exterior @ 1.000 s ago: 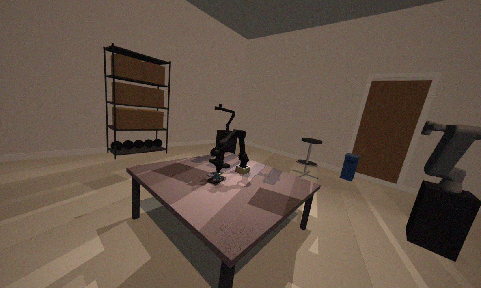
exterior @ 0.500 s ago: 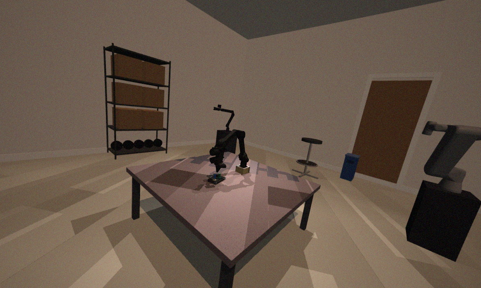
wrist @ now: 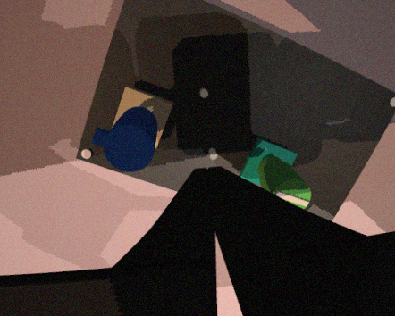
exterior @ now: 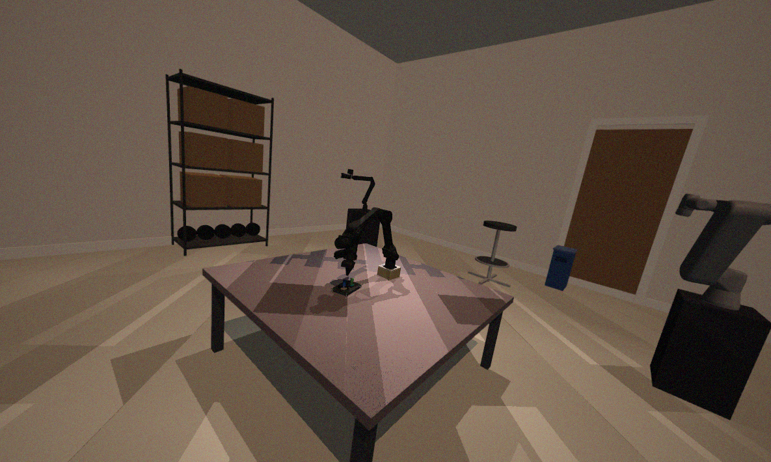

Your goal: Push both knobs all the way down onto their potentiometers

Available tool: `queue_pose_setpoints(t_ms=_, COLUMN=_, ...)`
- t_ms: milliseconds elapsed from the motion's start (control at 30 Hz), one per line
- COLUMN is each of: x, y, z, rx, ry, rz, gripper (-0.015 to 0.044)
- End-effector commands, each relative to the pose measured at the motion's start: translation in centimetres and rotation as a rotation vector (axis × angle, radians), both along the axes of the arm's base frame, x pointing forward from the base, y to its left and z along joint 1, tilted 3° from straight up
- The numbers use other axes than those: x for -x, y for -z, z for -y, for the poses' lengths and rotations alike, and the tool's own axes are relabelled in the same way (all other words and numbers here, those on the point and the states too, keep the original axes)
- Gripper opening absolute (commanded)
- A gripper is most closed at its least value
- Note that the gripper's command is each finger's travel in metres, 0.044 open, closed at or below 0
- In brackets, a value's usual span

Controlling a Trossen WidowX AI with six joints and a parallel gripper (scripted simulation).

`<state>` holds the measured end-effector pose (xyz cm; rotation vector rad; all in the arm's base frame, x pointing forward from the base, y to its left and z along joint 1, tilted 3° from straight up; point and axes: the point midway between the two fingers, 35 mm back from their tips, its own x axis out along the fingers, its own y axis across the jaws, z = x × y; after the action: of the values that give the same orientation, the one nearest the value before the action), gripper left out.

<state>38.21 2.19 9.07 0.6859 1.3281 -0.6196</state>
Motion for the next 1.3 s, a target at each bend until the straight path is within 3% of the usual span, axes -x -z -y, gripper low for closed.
queue_pose_setpoints(t_ms=0, x=-0.2, y=-0.1, z=-0.1, rx=-0.023, ry=0.140, rz=-0.007, gripper=0.0000)
queue_pose_setpoints(t_ms=1267, x=-1.8, y=-2.2, z=-0.8, rx=-0.188, ry=1.450, rz=-0.020, gripper=0.0000)
